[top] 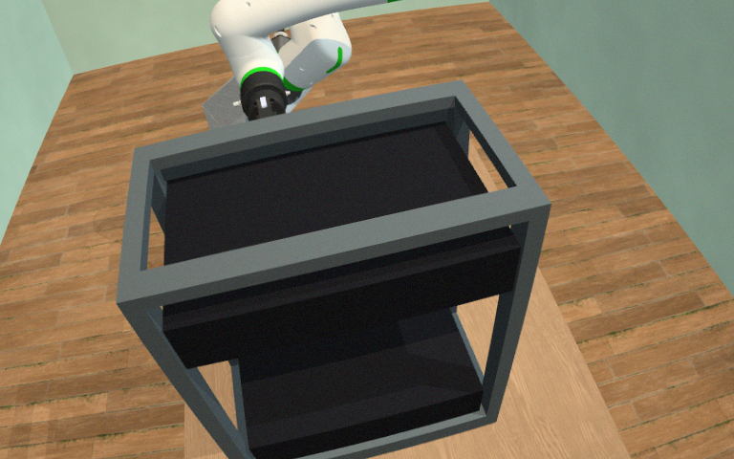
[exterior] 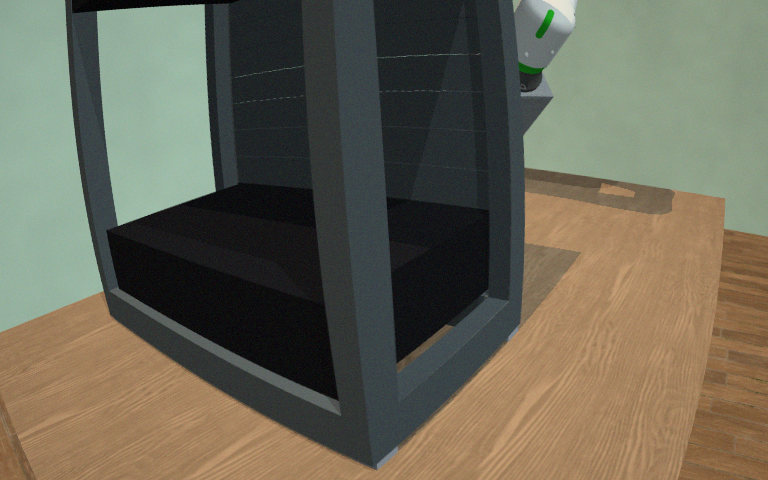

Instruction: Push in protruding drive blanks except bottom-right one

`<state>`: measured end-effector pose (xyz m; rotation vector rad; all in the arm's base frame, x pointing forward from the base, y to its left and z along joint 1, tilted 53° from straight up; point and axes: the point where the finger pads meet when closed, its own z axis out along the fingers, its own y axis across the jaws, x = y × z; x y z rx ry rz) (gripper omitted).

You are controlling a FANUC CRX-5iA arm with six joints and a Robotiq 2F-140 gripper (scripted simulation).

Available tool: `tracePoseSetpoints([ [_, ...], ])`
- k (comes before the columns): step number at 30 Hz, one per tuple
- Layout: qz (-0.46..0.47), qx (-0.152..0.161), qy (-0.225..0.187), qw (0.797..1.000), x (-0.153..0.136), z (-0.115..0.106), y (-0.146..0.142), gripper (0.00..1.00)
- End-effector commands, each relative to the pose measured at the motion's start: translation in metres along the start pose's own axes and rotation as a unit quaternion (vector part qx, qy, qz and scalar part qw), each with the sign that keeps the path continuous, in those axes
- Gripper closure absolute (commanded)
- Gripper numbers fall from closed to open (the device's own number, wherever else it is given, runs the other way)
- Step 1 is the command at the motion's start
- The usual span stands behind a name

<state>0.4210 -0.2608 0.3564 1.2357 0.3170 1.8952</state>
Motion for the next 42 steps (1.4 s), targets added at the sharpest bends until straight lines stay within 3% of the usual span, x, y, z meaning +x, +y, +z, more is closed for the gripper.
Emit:
tracePoseSetpoints([
  [1,0.000,-0.001,0.000,1.000,-0.0006,0.0019,0.0009,1.00],
  [42,0.000,-0.001,0.000,1.000,-0.0009,0.0081,0.0013,1.00],
])
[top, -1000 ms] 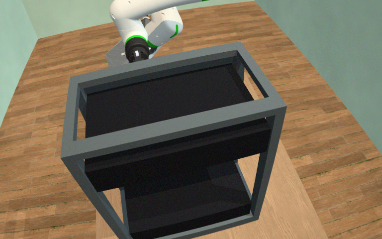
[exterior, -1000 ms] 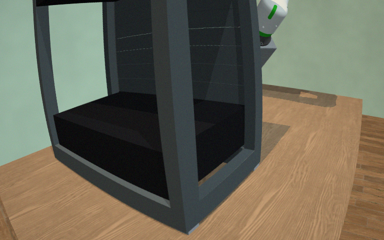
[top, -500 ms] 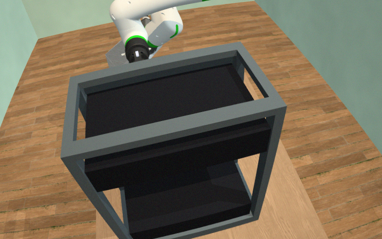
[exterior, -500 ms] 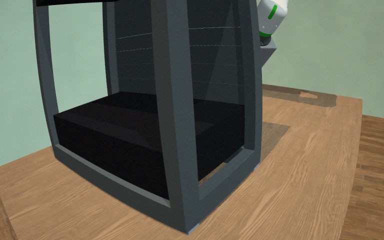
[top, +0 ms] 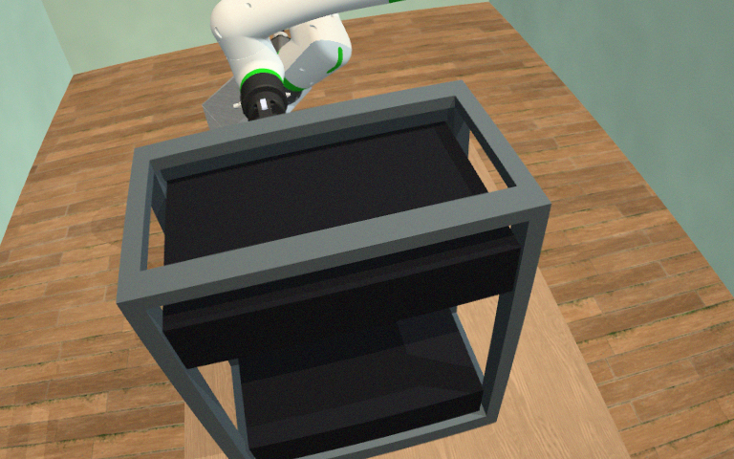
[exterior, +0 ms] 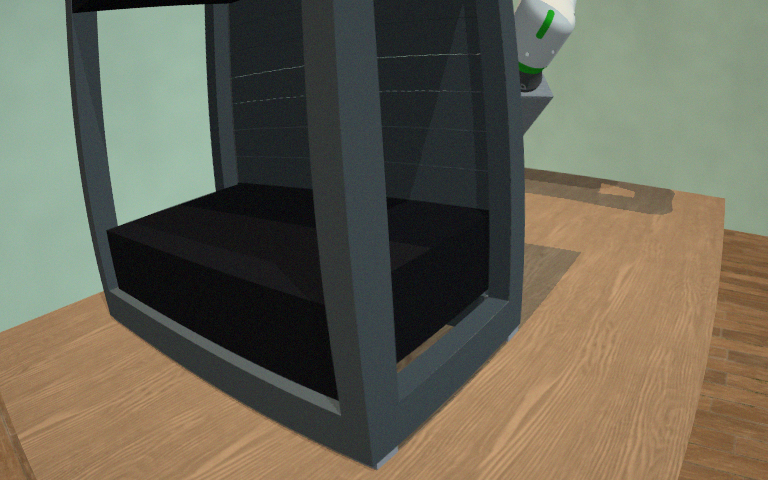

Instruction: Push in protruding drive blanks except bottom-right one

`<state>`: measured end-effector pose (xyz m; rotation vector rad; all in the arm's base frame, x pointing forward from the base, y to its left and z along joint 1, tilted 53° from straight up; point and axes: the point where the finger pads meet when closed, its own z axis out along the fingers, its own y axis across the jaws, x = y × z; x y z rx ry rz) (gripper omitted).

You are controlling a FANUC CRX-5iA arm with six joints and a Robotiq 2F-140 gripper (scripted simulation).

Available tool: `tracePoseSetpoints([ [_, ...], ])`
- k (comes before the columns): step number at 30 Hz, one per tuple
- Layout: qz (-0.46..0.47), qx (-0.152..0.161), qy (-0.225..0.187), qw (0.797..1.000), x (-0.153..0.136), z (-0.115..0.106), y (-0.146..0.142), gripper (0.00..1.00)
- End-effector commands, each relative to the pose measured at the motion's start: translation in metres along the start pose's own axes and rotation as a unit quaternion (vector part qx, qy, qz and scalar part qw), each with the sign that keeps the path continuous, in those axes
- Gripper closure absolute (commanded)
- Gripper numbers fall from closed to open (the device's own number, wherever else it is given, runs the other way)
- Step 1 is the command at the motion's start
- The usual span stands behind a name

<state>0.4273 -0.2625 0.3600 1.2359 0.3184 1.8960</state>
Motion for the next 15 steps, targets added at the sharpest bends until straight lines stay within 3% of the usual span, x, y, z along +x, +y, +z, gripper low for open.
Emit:
tracePoseSetpoints([
  [1,-0.001,-0.001,-0.001,1.000,-0.0009,0.0007,0.0013,1.00],
  [15,-0.001,-0.001,-0.001,1.000,-0.0010,0.0037,0.0015,1.00],
])
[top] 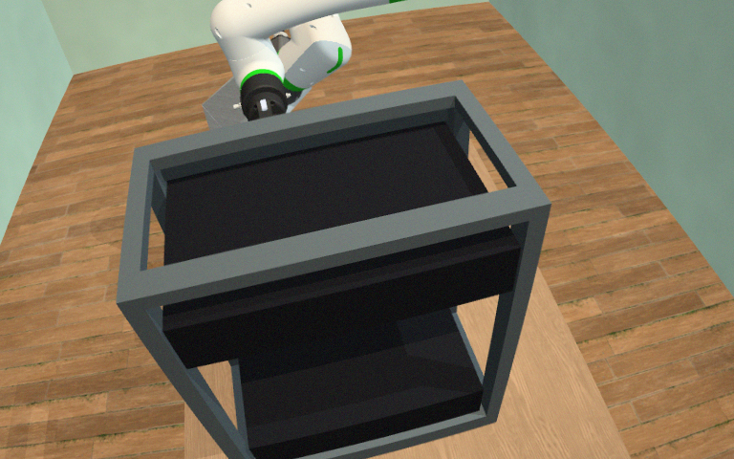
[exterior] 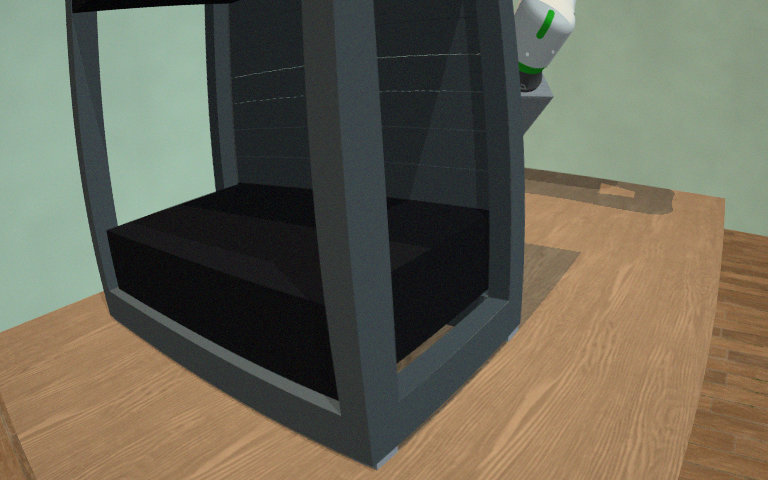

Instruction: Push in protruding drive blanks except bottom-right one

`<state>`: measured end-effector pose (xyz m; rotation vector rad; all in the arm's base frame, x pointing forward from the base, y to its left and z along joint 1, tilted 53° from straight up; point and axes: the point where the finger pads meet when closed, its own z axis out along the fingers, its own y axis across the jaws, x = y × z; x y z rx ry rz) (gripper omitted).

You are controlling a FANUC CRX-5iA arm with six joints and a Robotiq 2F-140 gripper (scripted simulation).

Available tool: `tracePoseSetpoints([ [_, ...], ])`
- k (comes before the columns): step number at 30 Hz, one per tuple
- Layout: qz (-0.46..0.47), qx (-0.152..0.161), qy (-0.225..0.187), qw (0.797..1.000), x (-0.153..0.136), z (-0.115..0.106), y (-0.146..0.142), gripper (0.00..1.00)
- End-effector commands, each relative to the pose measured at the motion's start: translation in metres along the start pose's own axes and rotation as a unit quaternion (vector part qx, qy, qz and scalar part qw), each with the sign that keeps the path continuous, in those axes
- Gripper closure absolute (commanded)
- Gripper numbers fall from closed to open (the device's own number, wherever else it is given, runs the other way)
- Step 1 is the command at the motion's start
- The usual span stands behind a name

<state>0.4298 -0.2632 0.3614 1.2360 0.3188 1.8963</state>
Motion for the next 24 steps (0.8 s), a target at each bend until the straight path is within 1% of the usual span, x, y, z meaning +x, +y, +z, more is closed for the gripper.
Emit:
tracePoseSetpoints([
  [1,-0.001,-0.001,-0.001,1.000,-0.0009,0.0008,0.0014,1.00],
  [24,-0.001,-0.001,-0.001,1.000,-0.0010,0.0035,0.0016,1.00],
])
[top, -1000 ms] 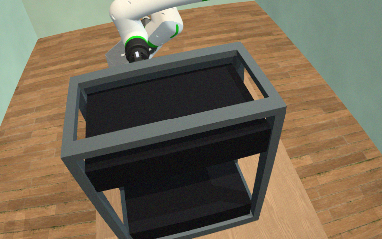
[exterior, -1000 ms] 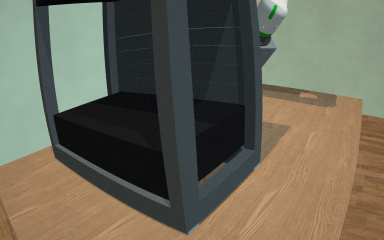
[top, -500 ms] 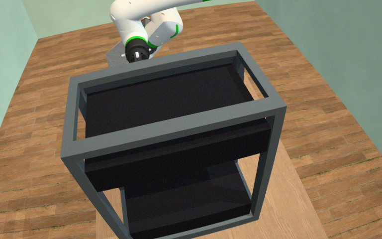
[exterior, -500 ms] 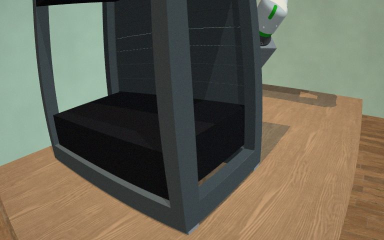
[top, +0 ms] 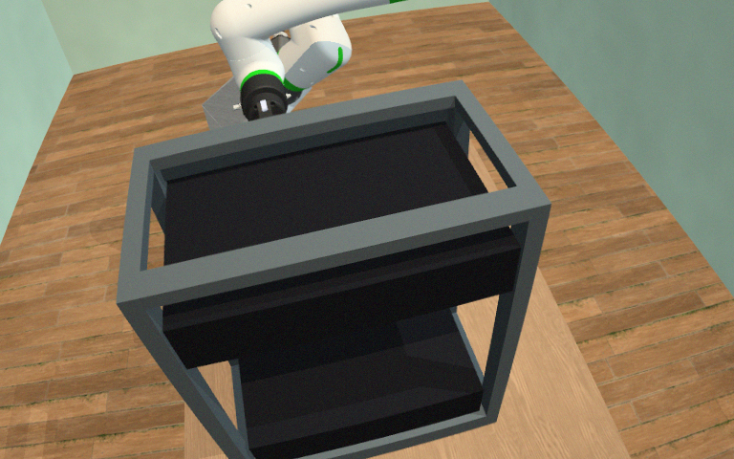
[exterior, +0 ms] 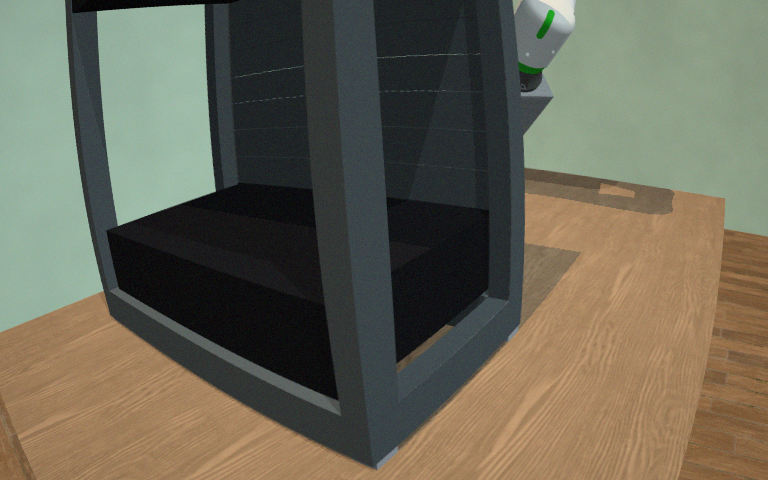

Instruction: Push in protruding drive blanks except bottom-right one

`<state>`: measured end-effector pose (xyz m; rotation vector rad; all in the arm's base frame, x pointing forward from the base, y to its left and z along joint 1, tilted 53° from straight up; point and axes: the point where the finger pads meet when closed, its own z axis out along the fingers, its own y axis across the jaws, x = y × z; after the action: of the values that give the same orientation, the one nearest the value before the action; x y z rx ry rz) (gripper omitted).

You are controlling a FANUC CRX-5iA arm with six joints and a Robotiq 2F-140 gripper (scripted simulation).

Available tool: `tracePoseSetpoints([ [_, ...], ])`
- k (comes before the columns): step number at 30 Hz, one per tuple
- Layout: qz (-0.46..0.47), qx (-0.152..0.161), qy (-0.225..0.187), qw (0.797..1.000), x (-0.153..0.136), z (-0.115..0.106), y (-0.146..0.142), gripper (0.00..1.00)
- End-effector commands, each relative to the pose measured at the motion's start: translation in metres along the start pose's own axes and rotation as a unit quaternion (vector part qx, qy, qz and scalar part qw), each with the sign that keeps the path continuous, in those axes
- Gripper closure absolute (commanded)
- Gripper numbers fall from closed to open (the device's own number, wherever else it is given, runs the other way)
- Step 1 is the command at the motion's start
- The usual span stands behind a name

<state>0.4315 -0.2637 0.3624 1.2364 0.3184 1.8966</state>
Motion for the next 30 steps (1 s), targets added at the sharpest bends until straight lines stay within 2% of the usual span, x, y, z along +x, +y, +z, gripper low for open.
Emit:
tracePoseSetpoints([
  [1,-0.001,-0.001,-0.001,1.000,-0.0010,0.0014,0.0016,1.00],
  [25,-0.001,-0.001,-0.001,1.000,-0.0010,0.0014,0.0016,1.00],
  [30,-0.001,-0.001,-0.001,1.000,-0.0010,-0.0068,0.0016,1.00],
])
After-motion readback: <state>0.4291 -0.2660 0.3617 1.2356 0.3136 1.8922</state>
